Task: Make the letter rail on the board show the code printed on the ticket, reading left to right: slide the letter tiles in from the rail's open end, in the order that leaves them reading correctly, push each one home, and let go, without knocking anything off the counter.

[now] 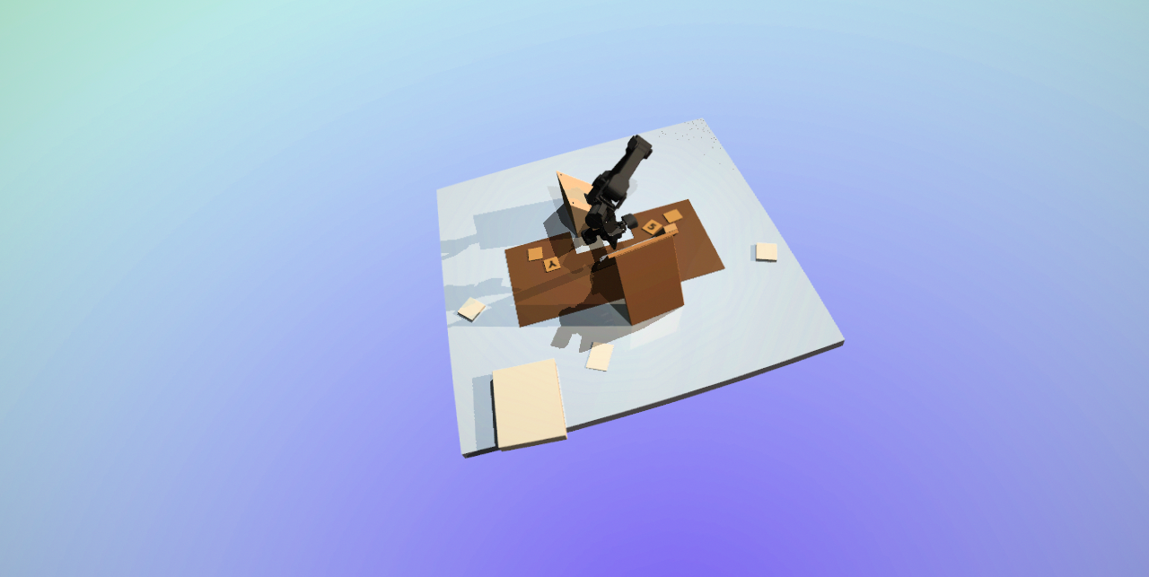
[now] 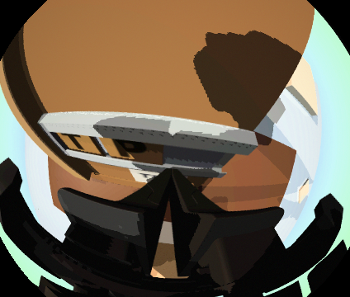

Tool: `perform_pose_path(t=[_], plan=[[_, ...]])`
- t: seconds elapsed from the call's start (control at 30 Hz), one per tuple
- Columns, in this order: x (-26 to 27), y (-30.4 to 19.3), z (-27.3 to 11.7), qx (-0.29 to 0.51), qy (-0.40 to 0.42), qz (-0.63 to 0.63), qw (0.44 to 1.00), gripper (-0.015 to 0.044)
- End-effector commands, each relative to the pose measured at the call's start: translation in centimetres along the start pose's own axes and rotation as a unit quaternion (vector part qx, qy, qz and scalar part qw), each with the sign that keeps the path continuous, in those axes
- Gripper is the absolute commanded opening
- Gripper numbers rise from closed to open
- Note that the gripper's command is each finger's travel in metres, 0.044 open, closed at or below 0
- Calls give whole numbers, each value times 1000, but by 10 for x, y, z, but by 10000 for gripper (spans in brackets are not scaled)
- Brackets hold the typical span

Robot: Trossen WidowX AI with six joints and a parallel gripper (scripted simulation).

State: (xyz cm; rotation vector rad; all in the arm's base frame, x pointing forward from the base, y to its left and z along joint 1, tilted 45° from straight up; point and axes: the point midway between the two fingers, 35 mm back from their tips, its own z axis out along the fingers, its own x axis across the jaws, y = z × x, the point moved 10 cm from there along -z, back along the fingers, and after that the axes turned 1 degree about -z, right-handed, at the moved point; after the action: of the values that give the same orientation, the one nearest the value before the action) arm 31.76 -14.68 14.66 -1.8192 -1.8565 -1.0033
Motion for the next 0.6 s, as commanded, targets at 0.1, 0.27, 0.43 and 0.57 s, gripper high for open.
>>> perform_pose_path(t=[0.1, 0.27, 0.43, 0.57], plan=[[0, 3, 2, -2, 0, 1, 1000, 0], [0, 5, 4, -2, 0, 1, 1000, 0], [0, 6, 5, -2, 0, 1, 1000, 0], [0, 8, 7, -2, 0, 1, 1000, 0]])
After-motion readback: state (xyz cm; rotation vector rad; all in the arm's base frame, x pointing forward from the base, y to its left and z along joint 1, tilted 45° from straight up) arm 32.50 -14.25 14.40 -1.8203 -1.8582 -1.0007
